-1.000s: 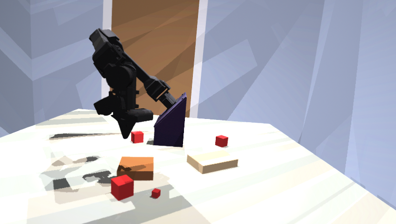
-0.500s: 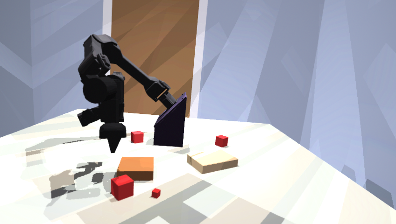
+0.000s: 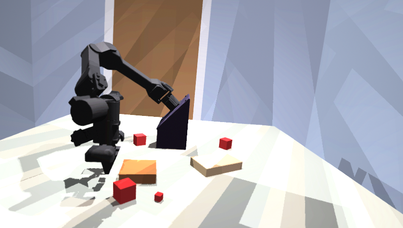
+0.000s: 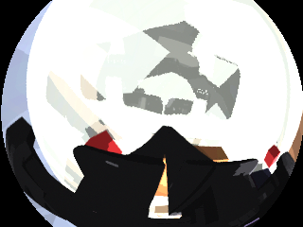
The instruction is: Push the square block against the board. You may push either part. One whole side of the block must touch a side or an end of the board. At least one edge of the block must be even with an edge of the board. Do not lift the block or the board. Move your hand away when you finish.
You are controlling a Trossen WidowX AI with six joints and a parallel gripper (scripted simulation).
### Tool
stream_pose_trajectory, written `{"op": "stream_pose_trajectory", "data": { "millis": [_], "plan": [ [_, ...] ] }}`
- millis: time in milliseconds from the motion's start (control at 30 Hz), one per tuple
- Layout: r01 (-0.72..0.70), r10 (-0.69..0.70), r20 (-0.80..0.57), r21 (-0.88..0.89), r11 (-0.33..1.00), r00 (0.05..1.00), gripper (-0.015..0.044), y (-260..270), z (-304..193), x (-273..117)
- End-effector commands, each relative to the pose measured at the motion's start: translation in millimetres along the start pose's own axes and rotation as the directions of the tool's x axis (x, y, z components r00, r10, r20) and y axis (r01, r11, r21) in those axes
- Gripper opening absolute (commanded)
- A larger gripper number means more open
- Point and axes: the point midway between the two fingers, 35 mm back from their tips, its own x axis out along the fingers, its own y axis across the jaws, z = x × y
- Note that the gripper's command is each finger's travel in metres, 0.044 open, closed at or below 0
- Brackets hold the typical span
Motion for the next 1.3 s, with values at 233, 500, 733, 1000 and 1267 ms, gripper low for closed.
{"op": "stream_pose_trajectory", "data": {
  "millis": [233, 500, 733, 1000, 1267],
  "plan": [
    [0.011, -0.011, -0.008, -0.009, 1.000, 1.000, 0.0000, -3, -9, 18],
    [0.011, -0.011, -0.009, -0.009, 1.000, 1.000, 0.0000, -3, -22, 18],
    [0.011, -0.011, -0.010, -0.009, 1.000, 1.000, 0.0000, -2, -34, 18],
    [0.011, -0.011, -0.011, -0.009, 1.000, 1.000, 0.0000, -2, -48, 18],
    [0.011, -0.011, -0.012, -0.009, 1.000, 1.000, 0.0000, -2, -61, 18]
  ]
}}
